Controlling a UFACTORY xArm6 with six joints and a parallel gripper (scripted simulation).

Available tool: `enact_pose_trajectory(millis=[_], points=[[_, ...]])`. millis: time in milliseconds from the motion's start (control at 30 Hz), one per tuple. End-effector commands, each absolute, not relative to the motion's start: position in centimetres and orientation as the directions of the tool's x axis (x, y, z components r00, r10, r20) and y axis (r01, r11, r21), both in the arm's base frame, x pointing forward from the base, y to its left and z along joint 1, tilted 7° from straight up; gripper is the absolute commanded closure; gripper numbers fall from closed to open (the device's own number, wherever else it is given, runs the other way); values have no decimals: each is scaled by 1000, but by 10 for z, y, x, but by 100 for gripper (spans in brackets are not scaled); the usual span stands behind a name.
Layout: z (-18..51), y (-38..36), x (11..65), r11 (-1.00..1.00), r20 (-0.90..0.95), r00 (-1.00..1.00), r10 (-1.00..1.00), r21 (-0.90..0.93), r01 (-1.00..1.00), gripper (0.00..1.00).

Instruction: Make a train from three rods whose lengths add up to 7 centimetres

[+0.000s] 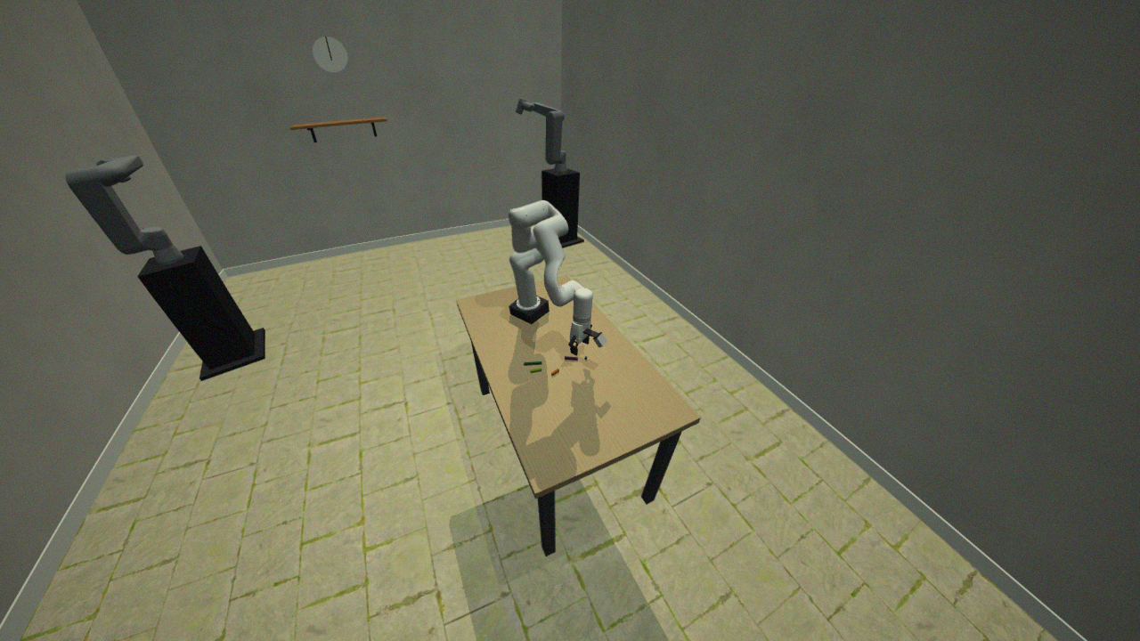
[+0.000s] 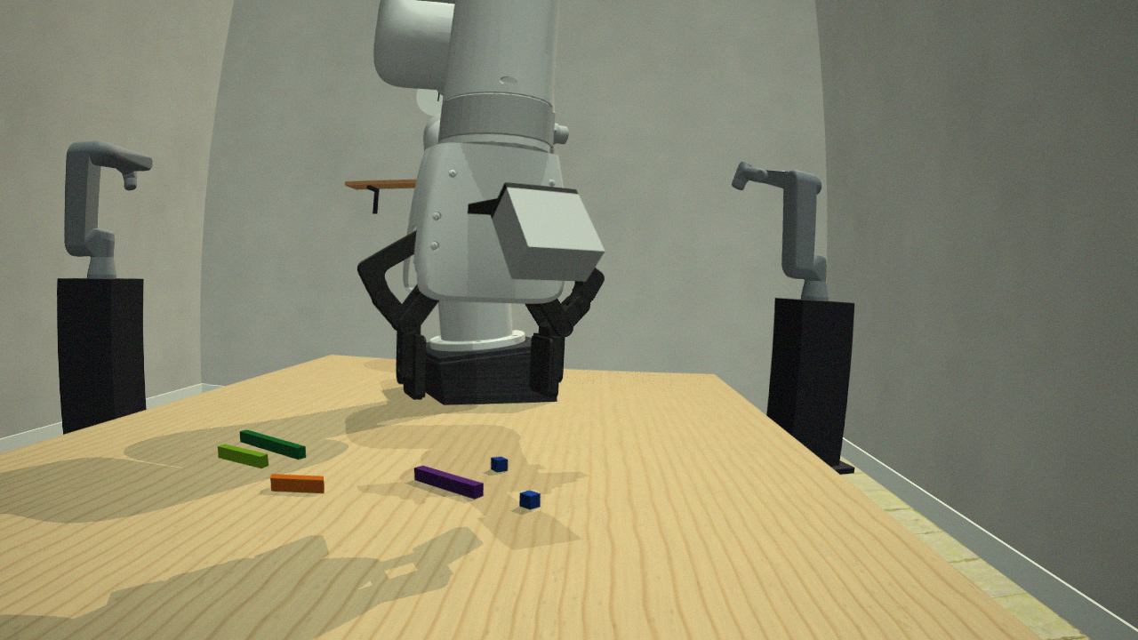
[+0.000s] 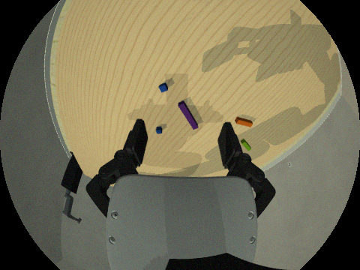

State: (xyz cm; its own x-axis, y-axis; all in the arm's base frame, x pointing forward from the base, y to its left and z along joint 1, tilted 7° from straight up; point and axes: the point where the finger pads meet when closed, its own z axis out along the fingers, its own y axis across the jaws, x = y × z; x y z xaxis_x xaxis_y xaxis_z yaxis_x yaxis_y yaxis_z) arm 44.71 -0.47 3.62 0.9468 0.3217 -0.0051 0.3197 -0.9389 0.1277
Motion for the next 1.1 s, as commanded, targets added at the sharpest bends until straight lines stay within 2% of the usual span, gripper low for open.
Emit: enact_pose_trajectory(millis=[0,267,500,533,1067], points=[[37,10,451,-874,-22,880,474,115,473,0],[36,28,453,-761,-45,768,638,110,639,0],[35,30,453,-748,-47,755,654,109,655,0],[35,30,453,-748,-47,755,654,109,655,76],[35,30,453,-748,-47,755,654,109,655,76]])
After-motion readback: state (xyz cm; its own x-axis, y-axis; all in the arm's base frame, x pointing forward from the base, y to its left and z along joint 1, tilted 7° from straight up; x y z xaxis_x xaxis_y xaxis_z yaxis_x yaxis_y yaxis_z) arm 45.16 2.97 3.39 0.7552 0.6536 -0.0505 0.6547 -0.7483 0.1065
